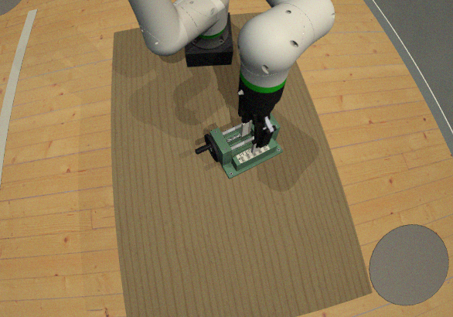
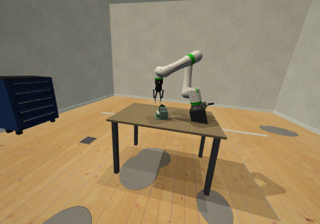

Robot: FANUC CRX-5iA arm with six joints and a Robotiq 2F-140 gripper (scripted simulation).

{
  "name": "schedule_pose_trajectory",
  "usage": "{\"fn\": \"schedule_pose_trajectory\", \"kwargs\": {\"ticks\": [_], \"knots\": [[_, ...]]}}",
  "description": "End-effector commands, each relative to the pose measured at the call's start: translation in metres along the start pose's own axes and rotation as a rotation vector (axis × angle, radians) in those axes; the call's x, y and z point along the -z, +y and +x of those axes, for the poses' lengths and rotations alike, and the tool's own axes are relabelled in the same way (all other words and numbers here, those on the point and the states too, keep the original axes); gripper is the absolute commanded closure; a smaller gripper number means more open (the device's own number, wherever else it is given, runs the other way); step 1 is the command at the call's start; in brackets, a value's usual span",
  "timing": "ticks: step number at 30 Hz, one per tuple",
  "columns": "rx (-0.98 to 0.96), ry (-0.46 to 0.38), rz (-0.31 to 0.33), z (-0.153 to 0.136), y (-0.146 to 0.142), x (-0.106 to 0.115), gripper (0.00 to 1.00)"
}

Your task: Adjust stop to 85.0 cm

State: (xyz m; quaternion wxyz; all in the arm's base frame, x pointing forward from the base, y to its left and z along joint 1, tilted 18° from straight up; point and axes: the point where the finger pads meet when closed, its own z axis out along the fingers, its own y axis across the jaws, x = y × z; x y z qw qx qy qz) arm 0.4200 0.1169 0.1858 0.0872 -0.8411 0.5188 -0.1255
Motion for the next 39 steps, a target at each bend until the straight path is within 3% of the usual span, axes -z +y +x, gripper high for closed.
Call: {"fn": "schedule_pose_trajectory", "kwargs": {"ticks": [1,18,29,39], "knots": [[0.0,0.0,0.0,0.0,0.0,0.001,0.67],[0.0,0.0,0.0,0.003,0.002,0.006,0.67],[0.0,0.0,0.0,0.097,0.052,0.006,0.67],[0.0,0.0,0.0,0.119,0.064,0.006,0.67]]}}
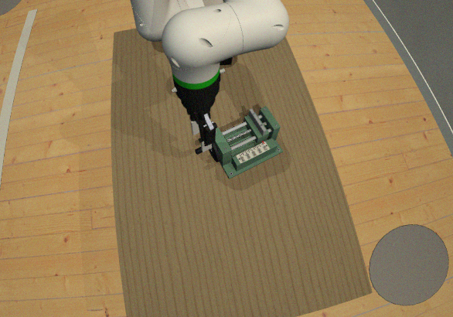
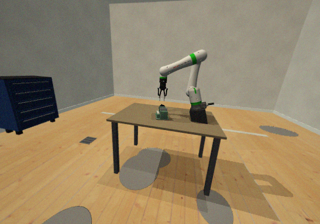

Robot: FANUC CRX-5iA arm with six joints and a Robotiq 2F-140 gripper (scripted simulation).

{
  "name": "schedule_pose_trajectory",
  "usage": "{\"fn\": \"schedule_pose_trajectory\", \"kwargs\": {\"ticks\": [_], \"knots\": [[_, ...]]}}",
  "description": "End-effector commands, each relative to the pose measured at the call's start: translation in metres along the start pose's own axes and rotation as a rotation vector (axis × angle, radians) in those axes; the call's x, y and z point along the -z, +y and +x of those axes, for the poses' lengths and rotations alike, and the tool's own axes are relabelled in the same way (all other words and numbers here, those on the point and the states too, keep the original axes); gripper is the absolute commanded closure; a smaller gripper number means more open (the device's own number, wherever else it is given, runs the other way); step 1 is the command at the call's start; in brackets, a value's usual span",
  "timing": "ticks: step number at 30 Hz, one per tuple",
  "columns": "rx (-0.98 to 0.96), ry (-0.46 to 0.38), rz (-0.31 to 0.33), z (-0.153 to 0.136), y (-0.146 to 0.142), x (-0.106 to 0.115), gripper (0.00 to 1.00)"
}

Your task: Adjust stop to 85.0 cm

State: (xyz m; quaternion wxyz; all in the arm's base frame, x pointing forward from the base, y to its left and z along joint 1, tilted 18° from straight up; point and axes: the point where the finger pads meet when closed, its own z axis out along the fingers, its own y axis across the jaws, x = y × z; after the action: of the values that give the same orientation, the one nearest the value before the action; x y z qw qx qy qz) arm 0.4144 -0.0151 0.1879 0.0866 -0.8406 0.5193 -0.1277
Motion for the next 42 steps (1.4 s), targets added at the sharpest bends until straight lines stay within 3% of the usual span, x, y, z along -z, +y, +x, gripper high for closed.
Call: {"fn": "schedule_pose_trajectory", "kwargs": {"ticks": [1,29,42], "knots": [[0.001,-0.004,-0.001,0.003,0.001,0.0,0.67],[0.001,-0.004,-0.001,0.003,0.001,-0.002,0.67],[0.001,-0.004,-0.001,0.003,0.001,-0.034,0.67]]}}
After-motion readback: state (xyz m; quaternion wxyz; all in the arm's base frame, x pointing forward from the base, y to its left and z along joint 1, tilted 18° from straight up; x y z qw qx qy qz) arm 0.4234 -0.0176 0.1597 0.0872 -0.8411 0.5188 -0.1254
